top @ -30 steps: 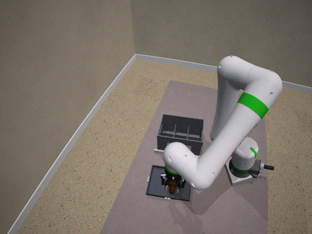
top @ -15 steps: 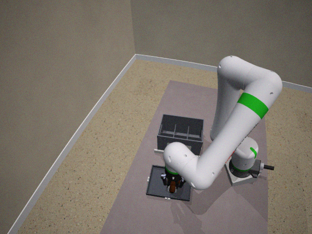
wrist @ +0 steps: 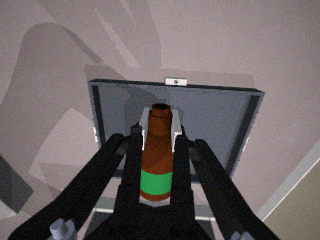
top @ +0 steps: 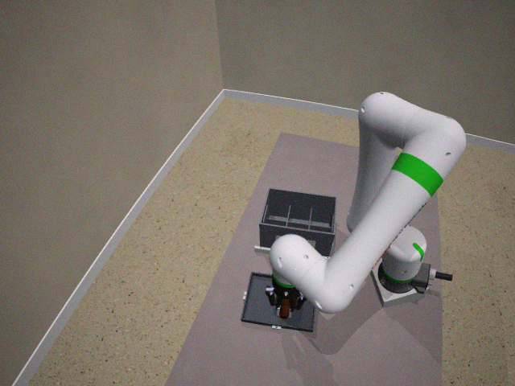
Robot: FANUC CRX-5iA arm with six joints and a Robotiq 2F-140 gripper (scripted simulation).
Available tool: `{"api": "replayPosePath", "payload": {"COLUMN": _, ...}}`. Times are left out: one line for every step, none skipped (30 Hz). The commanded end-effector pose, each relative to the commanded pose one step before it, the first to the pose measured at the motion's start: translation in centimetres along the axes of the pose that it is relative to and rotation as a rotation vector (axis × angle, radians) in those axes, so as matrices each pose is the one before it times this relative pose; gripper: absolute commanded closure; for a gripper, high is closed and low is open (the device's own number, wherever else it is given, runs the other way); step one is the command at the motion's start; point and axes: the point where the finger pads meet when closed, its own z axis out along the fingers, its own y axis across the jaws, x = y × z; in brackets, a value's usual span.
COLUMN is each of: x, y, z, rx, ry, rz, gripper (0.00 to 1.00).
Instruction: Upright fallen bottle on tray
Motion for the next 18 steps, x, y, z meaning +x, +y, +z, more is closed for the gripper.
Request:
{"api": "replayPosePath", "payload": {"x": 0.009, "y": 0.014, "z": -0.014, "rx": -0.00031, "ry": 0.00014, "rz": 0.00003, "gripper": 1.0}}
{"api": "replayPosePath", "payload": {"x": 0.0, "y": 0.0, "z": 0.0, "rx": 0.0, "ry": 0.0, "rz": 0.0, "gripper": 1.0}}
{"api": "replayPosePath", "payload": {"x": 0.0, "y": 0.0, "z": 0.0, "rx": 0.0, "ry": 0.0, "rz": 0.0, "gripper": 1.0}}
{"api": "replayPosePath", "payload": {"x": 0.0, "y": 0.0, "z": 0.0, "rx": 0.0, "ry": 0.0, "rz": 0.0, "gripper": 1.0}}
{"api": "replayPosePath", "payload": {"x": 0.0, "y": 0.0, "z": 0.0, "rx": 0.0, "ry": 0.0, "rz": 0.0, "gripper": 1.0}}
{"api": "replayPosePath", "payload": {"x": 0.0, "y": 0.0, "z": 0.0, "rx": 0.0, "ry": 0.0, "rz": 0.0, "gripper": 1.0}}
{"api": "replayPosePath", "payload": {"x": 0.0, "y": 0.0, "z": 0.0, "rx": 0.0, "ry": 0.0, "rz": 0.0, "gripper": 1.0}}
{"api": "replayPosePath", "payload": {"x": 0.0, "y": 0.0, "z": 0.0, "rx": 0.0, "ry": 0.0, "rz": 0.0, "gripper": 1.0}}
{"api": "replayPosePath", "payload": {"x": 0.0, "y": 0.0, "z": 0.0, "rx": 0.0, "ry": 0.0, "rz": 0.0, "gripper": 1.0}}
{"api": "replayPosePath", "payload": {"x": 0.0, "y": 0.0, "z": 0.0, "rx": 0.0, "ry": 0.0, "rz": 0.0, "gripper": 1.0}}
{"api": "replayPosePath", "payload": {"x": 0.0, "y": 0.0, "z": 0.0, "rx": 0.0, "ry": 0.0, "rz": 0.0, "gripper": 1.0}}
{"api": "replayPosePath", "payload": {"x": 0.0, "y": 0.0, "z": 0.0, "rx": 0.0, "ry": 0.0, "rz": 0.0, "gripper": 1.0}}
{"api": "replayPosePath", "payload": {"x": 0.0, "y": 0.0, "z": 0.0, "rx": 0.0, "ry": 0.0, "rz": 0.0, "gripper": 1.0}}
{"api": "replayPosePath", "payload": {"x": 0.0, "y": 0.0, "z": 0.0, "rx": 0.0, "ry": 0.0, "rz": 0.0, "gripper": 1.0}}
{"api": "replayPosePath", "payload": {"x": 0.0, "y": 0.0, "z": 0.0, "rx": 0.0, "ry": 0.0, "rz": 0.0, "gripper": 1.0}}
{"api": "replayPosePath", "payload": {"x": 0.0, "y": 0.0, "z": 0.0, "rx": 0.0, "ry": 0.0, "rz": 0.0, "gripper": 1.0}}
{"api": "replayPosePath", "payload": {"x": 0.0, "y": 0.0, "z": 0.0, "rx": 0.0, "ry": 0.0, "rz": 0.0, "gripper": 1.0}}
{"api": "replayPosePath", "payload": {"x": 0.0, "y": 0.0, "z": 0.0, "rx": 0.0, "ry": 0.0, "rz": 0.0, "gripper": 1.0}}
